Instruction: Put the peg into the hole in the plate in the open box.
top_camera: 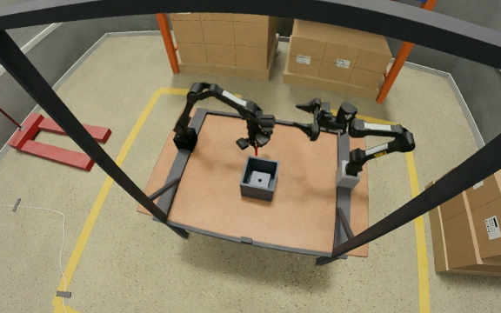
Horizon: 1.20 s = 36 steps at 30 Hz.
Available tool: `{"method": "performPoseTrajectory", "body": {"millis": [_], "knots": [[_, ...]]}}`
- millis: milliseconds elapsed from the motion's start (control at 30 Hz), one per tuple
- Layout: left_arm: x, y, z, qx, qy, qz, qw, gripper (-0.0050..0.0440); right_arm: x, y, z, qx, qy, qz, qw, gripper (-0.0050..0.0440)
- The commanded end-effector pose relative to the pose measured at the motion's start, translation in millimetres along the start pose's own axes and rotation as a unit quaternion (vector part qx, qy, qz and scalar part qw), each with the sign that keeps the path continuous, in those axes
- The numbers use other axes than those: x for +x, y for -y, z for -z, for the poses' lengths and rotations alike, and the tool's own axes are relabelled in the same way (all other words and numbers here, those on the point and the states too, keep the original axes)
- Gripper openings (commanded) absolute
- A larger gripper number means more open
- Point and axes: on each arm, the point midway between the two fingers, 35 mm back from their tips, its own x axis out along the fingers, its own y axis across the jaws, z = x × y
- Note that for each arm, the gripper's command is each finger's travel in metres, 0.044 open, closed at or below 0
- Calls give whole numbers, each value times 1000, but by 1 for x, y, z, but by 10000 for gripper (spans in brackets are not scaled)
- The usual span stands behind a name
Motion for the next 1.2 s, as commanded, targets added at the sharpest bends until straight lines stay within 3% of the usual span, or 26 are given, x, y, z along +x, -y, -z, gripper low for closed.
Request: {"method": "performPoseTrajectory", "body": {"millis": [0,267,367,433,533,933,967,1000,1033,1167], "knots": [[-14,-4,-6,3,13,-10,1000,-50,0,1,-13,1,15,1,1000,440],[-33,-5,-11,4,18,-16,1000,-50,0,1,-13,1,15,1,1000,440],[-30,-4,-9,4,15,-13,1000,-50,0,1,-13,1,15,1,1000,440],[-52,-4,-14,8,35,-31,999,-50,0,1,-13,1,15,1,1000,440],[-56,-1,-12,9,37,-33,999,-50,0,1,-13,1,15,1,1000,440],[-184,13,-28,25,150,-146,978,-50,0,1,-13,1,15,1,1000,440],[-153,9,-42,-2,124,-114,986,-50,0,1,-13,1,15,1,1000,440],[-142,10,-50,-35,113,-102,988,-50,0,1,-13,1,15,1,1000,440],[-153,15,-50,-55,120,-108,985,-50,0,1,-13,1,15,1,1000,440],[-152,16,-53,-64,119,-106,985,-50,0,1,-13,1,15,1,1000,440]]}}
